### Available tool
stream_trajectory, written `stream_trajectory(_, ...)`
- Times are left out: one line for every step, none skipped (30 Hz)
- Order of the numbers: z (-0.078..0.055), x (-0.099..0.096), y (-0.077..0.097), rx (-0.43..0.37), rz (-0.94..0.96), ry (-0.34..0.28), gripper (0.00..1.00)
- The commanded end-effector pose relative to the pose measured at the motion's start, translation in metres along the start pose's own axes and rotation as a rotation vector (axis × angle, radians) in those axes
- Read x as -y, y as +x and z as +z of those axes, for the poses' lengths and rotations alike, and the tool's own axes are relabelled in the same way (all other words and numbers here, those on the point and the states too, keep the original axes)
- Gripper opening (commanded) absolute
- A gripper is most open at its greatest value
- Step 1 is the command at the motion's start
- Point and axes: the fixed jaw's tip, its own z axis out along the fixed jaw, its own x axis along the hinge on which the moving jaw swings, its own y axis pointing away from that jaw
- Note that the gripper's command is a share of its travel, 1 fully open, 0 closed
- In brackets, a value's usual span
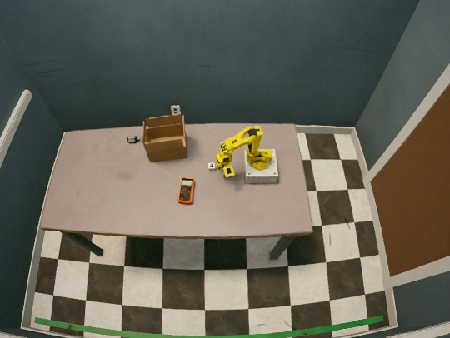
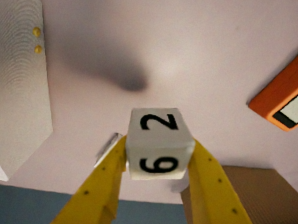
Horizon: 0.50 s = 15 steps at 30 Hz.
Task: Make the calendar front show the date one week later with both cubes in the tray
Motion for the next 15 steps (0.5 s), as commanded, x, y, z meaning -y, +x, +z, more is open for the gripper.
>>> stream_trajectory(-0.003, 0.002, 0.005, 0.0, 0.038, 0.011, 0.0)
stream_trajectory(-0.003, 0.002, 0.005, 0.0, 0.038, 0.011, 0.0)
stream_trajectory(-0.003, 0.002, 0.005, 0.0, 0.038, 0.011, 0.0)
stream_trajectory(-0.003, 0.002, 0.005, 0.0, 0.038, 0.011, 0.0)
stream_trajectory(-0.003, 0.002, 0.005, 0.0, 0.038, 0.011, 0.0)
stream_trajectory(-0.003, 0.002, 0.005, 0.0, 0.04, 0.011, 0.0)
stream_trajectory(-0.003, 0.002, 0.005, 0.0, 0.043, 0.011, 0.0)
stream_trajectory(-0.003, 0.002, 0.006, 0.0, 0.049, 0.011, 0.0)
stream_trajectory(-0.003, 0.002, 0.008, 0.0, 0.059, 0.011, 0.0)
stream_trajectory(-0.003, 0.002, 0.01, -0.001, 0.073, 0.01, 0.0)
stream_trajectory(-0.003, 0.001, 0.013, -0.001, 0.09, 0.01, 0.0)
stream_trajectory(-0.002, 0.001, 0.016, -0.001, 0.111, 0.01, 0.0)
stream_trajectory(-0.002, 0.0, 0.02, -0.002, 0.136, 0.01, 0.0)
stream_trajectory(-0.002, -0.001, 0.024, -0.002, 0.164, 0.01, 0.0)
stream_trajectory(-0.002, -0.002, 0.029, -0.003, 0.195, 0.009, 0.0)
